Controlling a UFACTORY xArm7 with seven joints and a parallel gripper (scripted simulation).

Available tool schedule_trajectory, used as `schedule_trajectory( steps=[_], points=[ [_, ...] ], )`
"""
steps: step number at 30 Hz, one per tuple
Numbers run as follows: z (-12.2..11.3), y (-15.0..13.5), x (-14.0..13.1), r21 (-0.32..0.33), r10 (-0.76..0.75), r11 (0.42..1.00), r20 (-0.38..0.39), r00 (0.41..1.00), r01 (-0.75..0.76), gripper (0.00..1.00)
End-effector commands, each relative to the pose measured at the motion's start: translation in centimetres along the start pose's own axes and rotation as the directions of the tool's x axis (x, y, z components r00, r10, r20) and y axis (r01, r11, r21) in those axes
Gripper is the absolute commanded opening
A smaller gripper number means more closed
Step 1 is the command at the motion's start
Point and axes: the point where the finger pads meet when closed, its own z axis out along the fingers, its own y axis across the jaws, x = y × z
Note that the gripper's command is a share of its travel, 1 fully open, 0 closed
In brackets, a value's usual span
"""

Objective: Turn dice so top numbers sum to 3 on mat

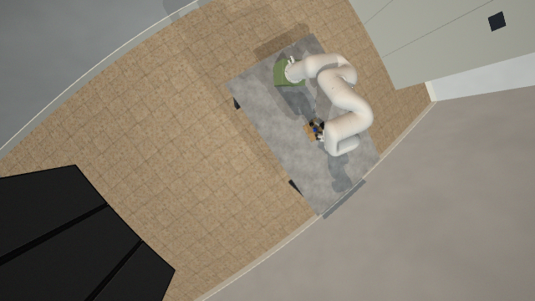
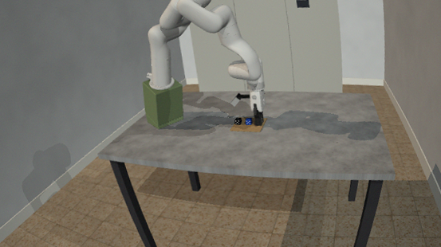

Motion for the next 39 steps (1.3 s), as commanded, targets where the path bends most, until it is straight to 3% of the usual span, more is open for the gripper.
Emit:
schedule_trajectory(
  steps=[1, 34, 39],
  points=[
    [-0.08, 0.03, -0.15, 0.0, 0.0, 1.0, 0.003, 1.0, 0.0, 0.21],
    [-0.08, 0.03, -0.15, 0.0, 0.0, 1.0, 0.003, 1.0, 0.0, 0.21],
    [-0.08, 0.03, -0.15, 0.0, 0.0, 1.0, 0.003, 1.0, 0.0, 0.29]
  ],
)
